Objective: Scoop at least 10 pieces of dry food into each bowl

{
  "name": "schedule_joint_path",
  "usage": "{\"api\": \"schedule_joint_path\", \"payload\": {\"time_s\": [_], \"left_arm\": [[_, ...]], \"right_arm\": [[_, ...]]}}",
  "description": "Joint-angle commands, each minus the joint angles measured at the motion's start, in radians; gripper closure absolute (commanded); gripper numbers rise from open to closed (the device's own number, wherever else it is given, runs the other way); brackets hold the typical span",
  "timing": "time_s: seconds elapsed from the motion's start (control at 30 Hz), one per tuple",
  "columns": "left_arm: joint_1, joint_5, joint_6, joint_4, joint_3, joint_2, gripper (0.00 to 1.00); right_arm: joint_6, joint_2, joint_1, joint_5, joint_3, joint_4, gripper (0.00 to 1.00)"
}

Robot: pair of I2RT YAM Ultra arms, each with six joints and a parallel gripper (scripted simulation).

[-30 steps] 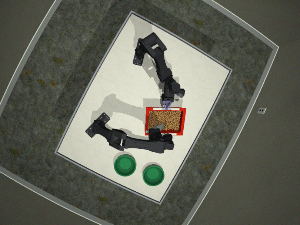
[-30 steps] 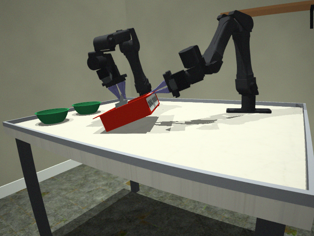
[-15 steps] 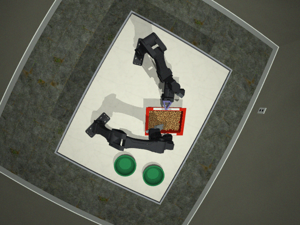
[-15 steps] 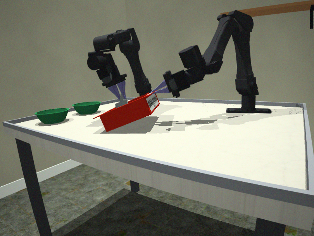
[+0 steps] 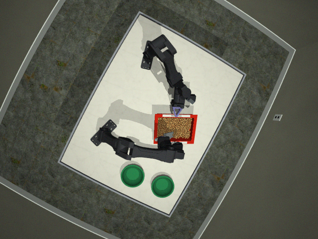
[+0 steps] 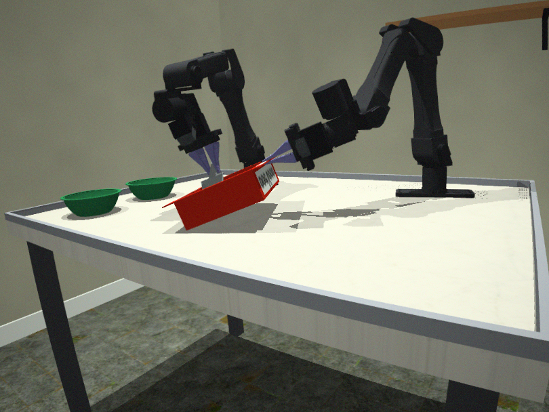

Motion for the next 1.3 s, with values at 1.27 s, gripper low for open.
{"api": "schedule_joint_path", "payload": {"time_s": [1.27], "left_arm": [[0.005, 0.008, 0.033, 0.041, 0.050, -0.059, 1.00]], "right_arm": [[0.069, -0.078, 0.025, -0.051, -0.152, 0.293, 1.00]]}}
